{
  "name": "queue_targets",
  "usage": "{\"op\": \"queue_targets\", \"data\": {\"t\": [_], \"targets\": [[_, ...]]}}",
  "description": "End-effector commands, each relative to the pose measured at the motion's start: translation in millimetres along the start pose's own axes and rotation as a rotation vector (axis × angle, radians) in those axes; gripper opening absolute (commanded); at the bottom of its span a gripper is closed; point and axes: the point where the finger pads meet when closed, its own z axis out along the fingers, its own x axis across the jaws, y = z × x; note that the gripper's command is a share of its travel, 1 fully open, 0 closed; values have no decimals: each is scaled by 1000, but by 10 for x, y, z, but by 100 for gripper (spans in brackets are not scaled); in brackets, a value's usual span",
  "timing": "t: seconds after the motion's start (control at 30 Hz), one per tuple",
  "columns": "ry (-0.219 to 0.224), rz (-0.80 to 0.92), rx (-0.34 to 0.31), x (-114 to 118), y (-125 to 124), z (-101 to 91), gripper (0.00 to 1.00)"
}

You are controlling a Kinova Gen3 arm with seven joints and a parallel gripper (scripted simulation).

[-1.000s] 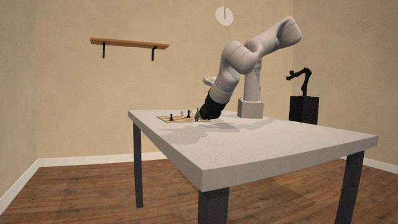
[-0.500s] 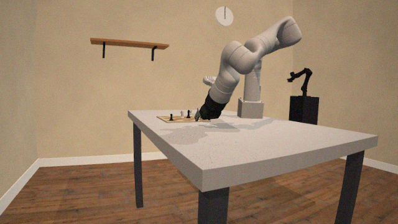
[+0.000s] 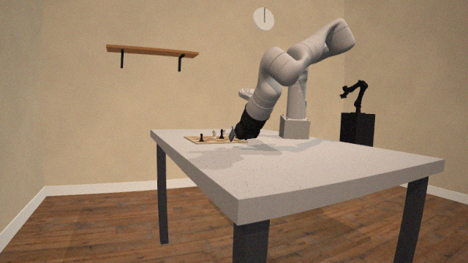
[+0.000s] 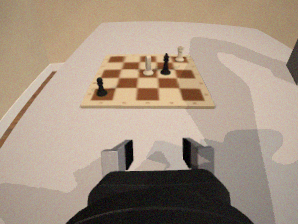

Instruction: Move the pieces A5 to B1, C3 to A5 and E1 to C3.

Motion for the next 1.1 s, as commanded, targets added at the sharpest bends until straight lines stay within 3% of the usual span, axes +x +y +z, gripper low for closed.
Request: {"op": "queue_targets", "data": {"t": [0.0,0.17,0.4,0.57,0.87,1.07], "targets": [[-2,3,-5,-1,-67,-80,100],[-2,3,-5,7,-195,-197,100],[-2,3,-5,30,-531,-503,100],[-2,3,-5,36,-631,-595,100],[14,16,-11,23,-675,-523,100],[105,109,-106,-22,-954,-231,100]]}}
